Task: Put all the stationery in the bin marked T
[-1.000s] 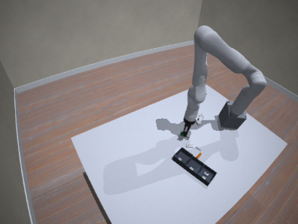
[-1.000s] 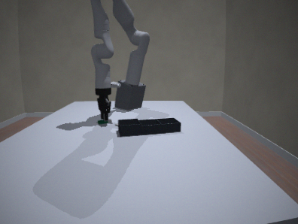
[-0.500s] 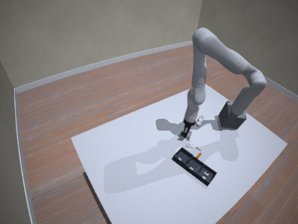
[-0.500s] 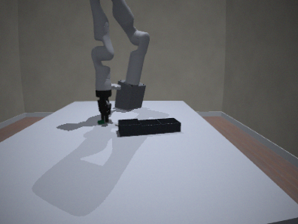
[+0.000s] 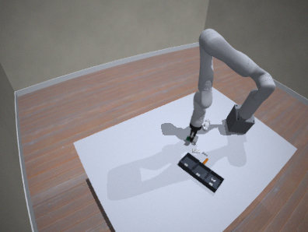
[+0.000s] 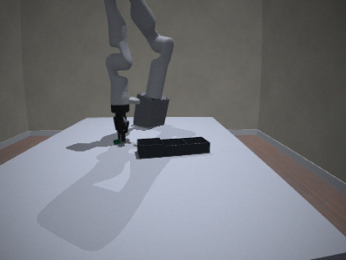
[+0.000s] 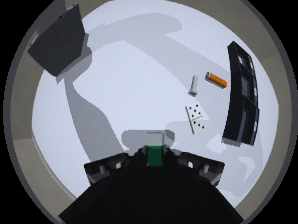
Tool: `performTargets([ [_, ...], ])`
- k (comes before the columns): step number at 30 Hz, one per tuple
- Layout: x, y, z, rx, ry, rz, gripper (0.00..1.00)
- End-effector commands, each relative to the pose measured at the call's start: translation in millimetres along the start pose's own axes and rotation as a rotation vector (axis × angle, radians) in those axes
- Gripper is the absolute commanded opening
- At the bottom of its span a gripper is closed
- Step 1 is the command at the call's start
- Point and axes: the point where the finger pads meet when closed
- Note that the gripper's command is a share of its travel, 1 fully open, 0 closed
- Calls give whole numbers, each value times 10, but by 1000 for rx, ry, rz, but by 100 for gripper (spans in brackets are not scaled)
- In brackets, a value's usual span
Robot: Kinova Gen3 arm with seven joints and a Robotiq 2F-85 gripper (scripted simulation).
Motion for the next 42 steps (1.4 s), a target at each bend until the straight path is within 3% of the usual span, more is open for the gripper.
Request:
performTargets([
  [1,2,5,1,0,0,-1,19],
  [21,2,5,1,0,0,-1,19],
  [42,601,5,1,0,0,-1,19],
])
Point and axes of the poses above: the point where the finger pads meet when closed, its own x axis back along the fingers, its own z axis across the jaws, y = z × x, and after that the axes turned 8 degrees about x, right-handed
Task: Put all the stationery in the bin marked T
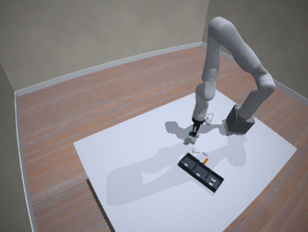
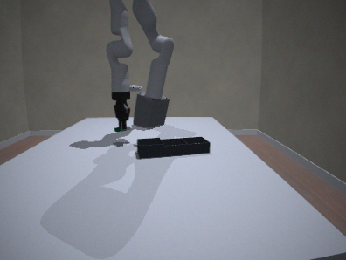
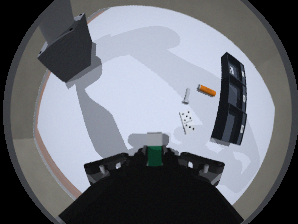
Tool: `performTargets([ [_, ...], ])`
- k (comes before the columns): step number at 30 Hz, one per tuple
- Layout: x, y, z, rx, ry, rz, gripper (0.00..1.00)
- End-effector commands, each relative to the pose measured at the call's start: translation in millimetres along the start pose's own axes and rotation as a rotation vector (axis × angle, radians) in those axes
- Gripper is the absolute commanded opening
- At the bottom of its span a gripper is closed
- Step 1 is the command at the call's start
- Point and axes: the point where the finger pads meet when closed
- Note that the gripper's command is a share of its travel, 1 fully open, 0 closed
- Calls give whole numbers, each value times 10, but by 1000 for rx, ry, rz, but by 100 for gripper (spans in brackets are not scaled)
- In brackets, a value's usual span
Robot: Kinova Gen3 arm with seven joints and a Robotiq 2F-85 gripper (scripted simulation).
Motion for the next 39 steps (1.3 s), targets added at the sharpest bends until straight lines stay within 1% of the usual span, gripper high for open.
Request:
performTargets([
  [1,91,75,-2,-6,5,-19,19],
  [18,90,75,-2,-6,5,-19,19],
  [20,157,73,-2,-6,5,-19,19],
  [26,157,73,-2,-6,5,-19,19],
  [39,153,-338,661,-6,5,-19,19],
])
Point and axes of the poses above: the point where the finger pads meet when closed, its own x axis back along the fingers, its own z axis across the jaws, y = z × x, and after that the axes turned 8 degrees about x, right-handed
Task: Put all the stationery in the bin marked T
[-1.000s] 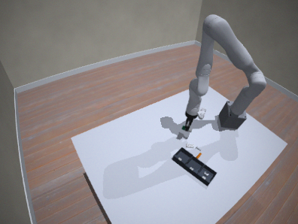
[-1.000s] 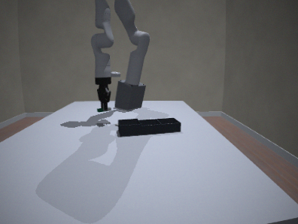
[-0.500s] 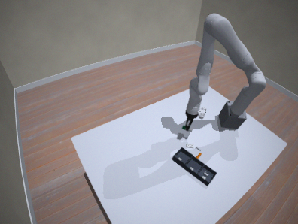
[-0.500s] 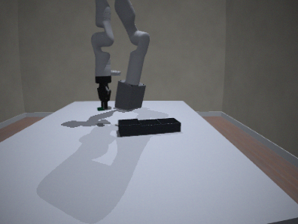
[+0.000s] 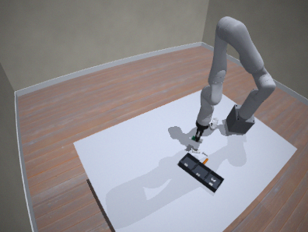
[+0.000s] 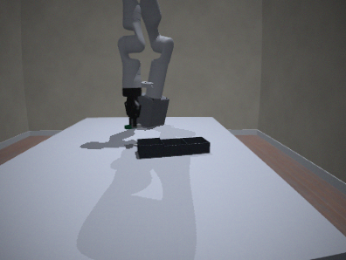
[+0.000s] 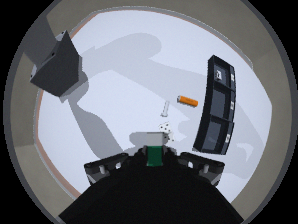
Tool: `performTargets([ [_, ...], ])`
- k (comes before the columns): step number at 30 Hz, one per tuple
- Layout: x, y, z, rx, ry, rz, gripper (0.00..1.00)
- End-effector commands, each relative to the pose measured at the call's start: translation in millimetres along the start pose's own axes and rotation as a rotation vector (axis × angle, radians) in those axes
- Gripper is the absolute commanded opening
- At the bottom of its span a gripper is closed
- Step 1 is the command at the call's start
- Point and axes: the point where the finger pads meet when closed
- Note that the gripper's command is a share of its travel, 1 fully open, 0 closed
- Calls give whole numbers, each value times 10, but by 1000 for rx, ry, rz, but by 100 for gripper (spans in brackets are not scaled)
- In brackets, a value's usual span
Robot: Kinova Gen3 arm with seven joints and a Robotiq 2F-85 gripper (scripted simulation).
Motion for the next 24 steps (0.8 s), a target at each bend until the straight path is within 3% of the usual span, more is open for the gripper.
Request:
performTargets([
  [1,5,-147,234,45,-1,-2,19],
  [4,5,-181,284,45,-1,-2,19],
  [19,4,-693,1025,45,0,-2,19],
  [24,4,-796,1173,45,0,-1,19],
])
Point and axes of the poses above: the point where the finger pads meet when closed, its own x axis back along the fingers, its own z axis across the jaws, y = z × x, and after that the axes turned 8 degrees about x, right-handed
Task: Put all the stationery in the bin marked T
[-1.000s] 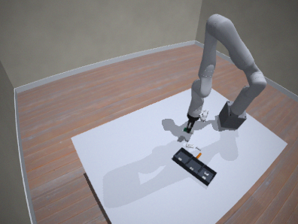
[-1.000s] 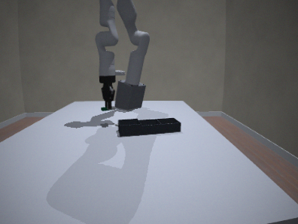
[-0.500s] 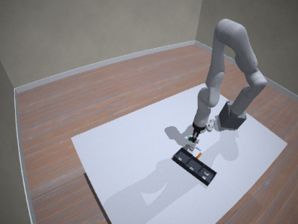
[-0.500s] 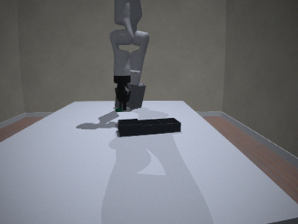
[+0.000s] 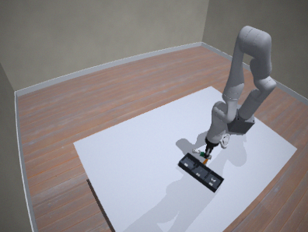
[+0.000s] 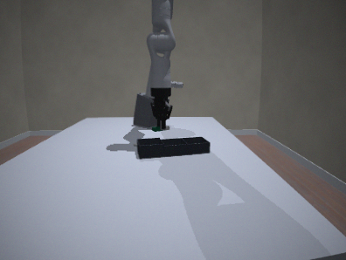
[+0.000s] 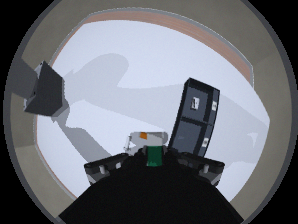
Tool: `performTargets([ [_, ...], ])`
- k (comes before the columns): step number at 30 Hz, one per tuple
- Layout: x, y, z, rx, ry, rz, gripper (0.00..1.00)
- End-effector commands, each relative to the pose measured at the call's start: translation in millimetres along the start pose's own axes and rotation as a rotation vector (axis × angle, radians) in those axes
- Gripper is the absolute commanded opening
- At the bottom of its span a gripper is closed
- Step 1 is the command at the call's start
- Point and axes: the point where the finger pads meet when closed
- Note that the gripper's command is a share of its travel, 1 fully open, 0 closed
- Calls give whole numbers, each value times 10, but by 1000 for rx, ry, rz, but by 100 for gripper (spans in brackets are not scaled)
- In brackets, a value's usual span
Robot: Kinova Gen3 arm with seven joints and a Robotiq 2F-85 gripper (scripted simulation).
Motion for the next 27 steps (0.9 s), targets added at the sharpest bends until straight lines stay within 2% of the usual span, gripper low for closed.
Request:
performTargets([
  [1,3,-153,212,35,5,-1,19],
  [5,3,-288,411,35,5,-1,19],
  [8,4,-299,428,35,5,-1,19],
  [12,4,-434,628,-165,5,-1,19],
  [14,4,-434,628,-165,5,-1,19],
  [17,5,-536,777,-295,5,0,19],
  [23,7,-738,1075,-295,5,0,19],
  [27,7,-811,1142,-295,5,0,19],
])
Point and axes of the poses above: the point where the finger pads meet when closed, its own x axis back along the fingers, its own z axis across the jaws, y = z × x, and after that the axes turned 8 degrees about x, right-handed
